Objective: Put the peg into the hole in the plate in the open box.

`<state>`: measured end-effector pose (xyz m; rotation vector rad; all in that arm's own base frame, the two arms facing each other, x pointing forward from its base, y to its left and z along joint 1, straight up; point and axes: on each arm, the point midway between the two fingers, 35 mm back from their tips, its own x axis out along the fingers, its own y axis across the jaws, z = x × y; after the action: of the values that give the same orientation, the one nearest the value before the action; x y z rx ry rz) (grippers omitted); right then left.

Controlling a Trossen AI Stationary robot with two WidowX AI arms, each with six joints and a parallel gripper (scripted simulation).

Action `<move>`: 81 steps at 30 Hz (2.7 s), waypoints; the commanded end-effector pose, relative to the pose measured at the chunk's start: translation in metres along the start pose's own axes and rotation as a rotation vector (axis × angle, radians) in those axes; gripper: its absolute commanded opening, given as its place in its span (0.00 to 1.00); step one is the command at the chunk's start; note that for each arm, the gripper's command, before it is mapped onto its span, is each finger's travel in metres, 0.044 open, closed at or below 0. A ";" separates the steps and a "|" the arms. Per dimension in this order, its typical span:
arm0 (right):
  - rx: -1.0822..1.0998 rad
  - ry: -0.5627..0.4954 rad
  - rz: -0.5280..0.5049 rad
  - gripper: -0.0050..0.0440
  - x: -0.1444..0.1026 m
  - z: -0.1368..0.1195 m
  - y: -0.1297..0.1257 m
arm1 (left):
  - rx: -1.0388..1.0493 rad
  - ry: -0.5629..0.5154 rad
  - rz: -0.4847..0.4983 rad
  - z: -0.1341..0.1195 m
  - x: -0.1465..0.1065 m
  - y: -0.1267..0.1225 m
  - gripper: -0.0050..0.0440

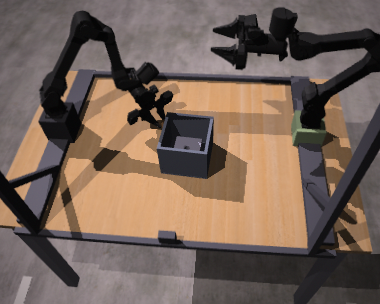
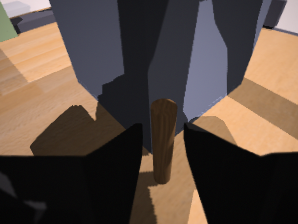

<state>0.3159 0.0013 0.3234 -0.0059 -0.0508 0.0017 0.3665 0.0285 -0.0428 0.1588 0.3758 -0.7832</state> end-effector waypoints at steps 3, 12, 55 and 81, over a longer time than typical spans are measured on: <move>-0.006 0.010 -0.004 1.00 0.001 -0.004 -0.001 | 0.022 -0.007 0.007 0.007 -0.001 0.004 0.36; -0.006 0.010 -0.004 1.00 0.001 -0.004 -0.001 | 0.025 -0.010 0.009 0.008 -0.014 0.003 0.36; -0.006 0.010 -0.004 1.00 0.001 -0.004 -0.001 | 0.011 -0.001 0.013 0.012 -0.066 0.003 0.36; -0.006 0.010 -0.004 1.00 0.001 -0.004 -0.001 | -0.009 0.005 0.000 0.071 -0.092 -0.001 0.36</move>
<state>0.3159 0.0013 0.3234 -0.0059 -0.0508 0.0017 0.3273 0.0686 0.0603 0.1523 0.3778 -0.7807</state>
